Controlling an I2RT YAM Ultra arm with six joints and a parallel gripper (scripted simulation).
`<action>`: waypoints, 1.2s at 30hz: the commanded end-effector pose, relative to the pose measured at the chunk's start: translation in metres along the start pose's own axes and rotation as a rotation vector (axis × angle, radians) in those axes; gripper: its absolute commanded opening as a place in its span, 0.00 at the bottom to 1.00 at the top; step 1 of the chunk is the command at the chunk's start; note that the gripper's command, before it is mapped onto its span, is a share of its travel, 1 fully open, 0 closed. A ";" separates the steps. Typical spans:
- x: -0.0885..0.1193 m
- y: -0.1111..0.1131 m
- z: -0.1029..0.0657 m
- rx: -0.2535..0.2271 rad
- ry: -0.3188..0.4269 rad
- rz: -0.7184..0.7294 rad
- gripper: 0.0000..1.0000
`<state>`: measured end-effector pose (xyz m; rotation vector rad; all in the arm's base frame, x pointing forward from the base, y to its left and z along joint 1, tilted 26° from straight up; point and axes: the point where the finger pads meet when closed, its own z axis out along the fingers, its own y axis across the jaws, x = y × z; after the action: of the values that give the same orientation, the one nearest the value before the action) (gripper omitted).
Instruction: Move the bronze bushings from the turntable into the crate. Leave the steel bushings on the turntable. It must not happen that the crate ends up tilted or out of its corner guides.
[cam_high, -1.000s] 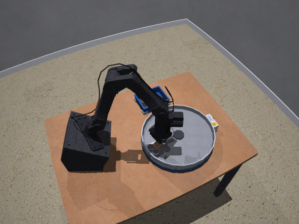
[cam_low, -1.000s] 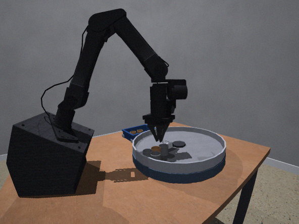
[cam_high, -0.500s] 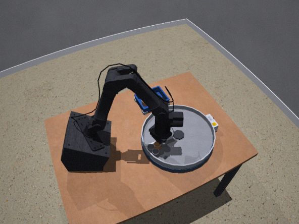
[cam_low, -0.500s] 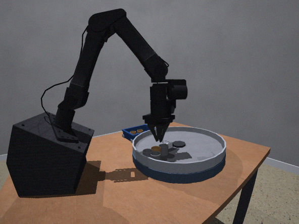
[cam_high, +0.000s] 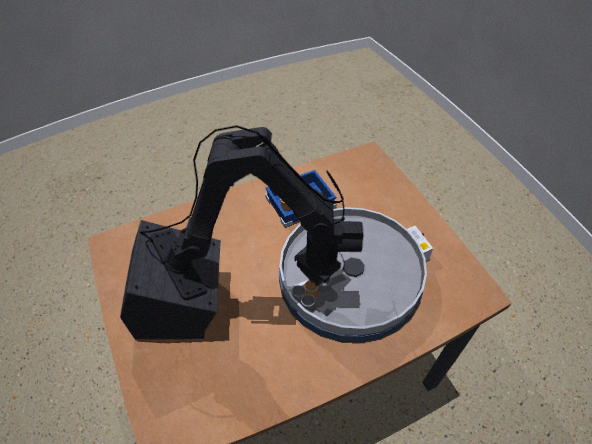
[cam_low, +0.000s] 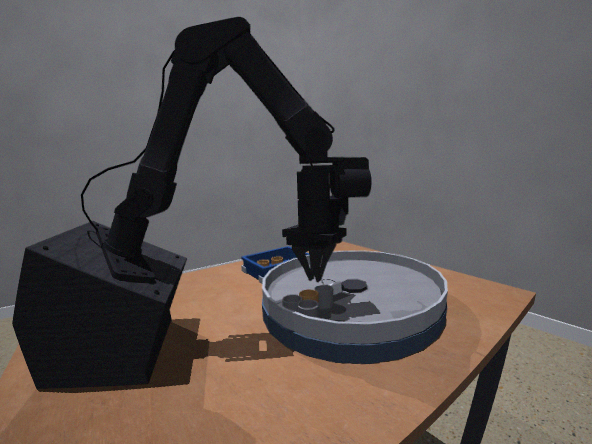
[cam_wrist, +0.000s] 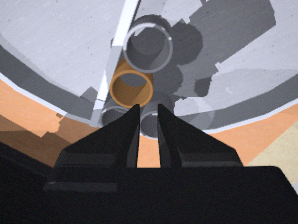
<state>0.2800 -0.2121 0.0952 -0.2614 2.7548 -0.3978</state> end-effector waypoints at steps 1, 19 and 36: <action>-0.007 -0.004 -0.007 0.025 -0.039 -0.005 0.15; -0.015 -0.012 0.011 0.045 -0.056 0.001 0.15; -0.015 -0.012 0.011 0.043 -0.055 0.001 0.15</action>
<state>0.2885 -0.2171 0.0738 -0.2662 2.7508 -0.3998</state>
